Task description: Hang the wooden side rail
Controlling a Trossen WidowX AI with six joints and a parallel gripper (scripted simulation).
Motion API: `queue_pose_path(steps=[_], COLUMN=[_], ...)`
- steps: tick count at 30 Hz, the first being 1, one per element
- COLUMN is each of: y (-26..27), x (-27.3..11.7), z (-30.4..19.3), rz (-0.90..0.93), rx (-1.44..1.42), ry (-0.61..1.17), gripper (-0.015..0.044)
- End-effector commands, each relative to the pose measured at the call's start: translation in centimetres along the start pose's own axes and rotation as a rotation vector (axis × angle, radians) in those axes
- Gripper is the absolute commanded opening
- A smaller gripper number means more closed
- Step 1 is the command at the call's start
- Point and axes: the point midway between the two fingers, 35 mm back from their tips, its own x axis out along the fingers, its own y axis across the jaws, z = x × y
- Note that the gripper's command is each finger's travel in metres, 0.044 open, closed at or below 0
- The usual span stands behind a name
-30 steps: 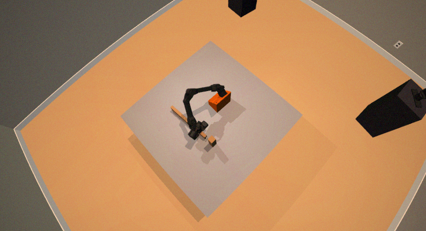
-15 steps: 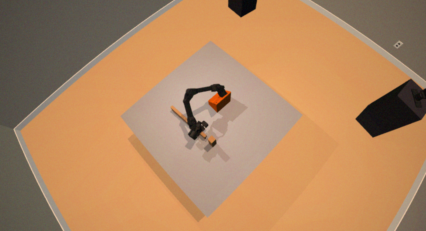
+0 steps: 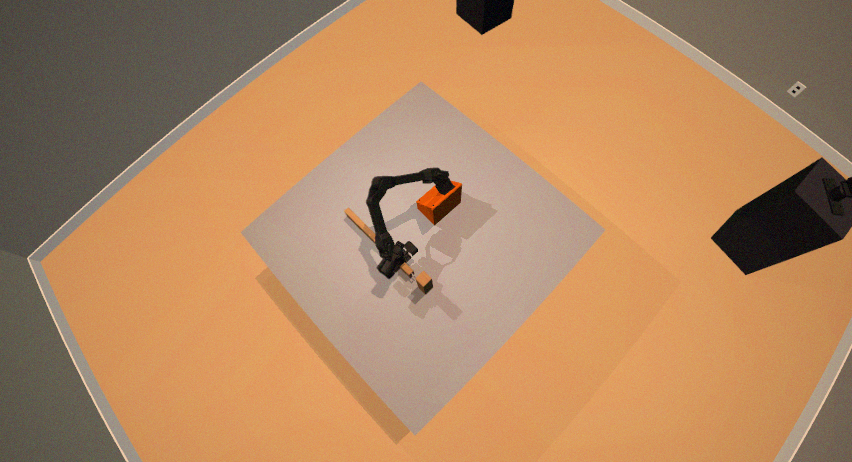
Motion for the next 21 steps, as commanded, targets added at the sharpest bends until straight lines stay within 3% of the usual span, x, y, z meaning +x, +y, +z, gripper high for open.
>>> queue_pose_path(steps=[1,21], y=[-0.34,-0.74], x=[0.0,0.0], z=[0.05,-0.01], rz=[-0.002,0.0], rx=[0.013,0.002], ry=[-0.003,-0.001], gripper=[0.0,0.0])
